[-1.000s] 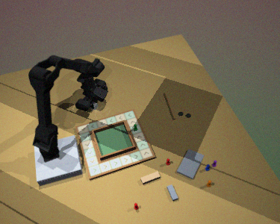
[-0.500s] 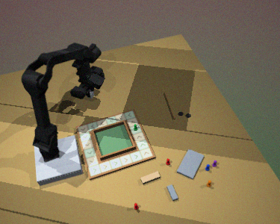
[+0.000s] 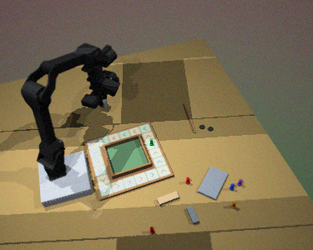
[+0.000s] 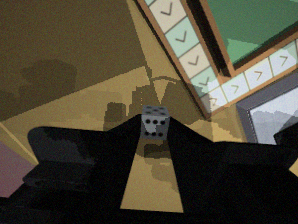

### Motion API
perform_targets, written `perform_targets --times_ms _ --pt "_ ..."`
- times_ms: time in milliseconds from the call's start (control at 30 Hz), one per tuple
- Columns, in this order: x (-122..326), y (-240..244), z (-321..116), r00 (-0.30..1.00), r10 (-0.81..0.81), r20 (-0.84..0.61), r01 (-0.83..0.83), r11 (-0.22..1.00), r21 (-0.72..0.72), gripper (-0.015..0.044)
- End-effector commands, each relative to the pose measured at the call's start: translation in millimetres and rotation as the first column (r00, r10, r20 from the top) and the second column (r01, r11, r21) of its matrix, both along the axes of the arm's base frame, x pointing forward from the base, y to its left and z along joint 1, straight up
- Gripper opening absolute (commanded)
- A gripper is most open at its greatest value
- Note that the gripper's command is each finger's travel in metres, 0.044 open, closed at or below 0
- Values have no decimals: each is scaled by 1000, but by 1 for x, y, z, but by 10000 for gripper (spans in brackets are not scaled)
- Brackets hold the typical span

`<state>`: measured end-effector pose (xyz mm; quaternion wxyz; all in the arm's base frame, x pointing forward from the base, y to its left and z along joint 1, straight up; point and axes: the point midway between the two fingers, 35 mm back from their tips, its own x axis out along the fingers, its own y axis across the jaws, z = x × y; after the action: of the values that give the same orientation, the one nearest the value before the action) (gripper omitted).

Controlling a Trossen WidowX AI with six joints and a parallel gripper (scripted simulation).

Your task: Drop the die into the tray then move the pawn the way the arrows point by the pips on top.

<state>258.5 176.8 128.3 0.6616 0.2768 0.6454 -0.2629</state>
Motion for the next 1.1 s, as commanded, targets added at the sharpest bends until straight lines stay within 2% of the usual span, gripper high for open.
perform_targets --times_ms 0,533,1067 --pt "6 -19 -4 998 58 -5 -58 998 -2 0" --pt "25 -102 -18 951 311 -4 -311 950 -16 0" --pt "20 -182 -33 842 539 -11 -539 842 -28 0"
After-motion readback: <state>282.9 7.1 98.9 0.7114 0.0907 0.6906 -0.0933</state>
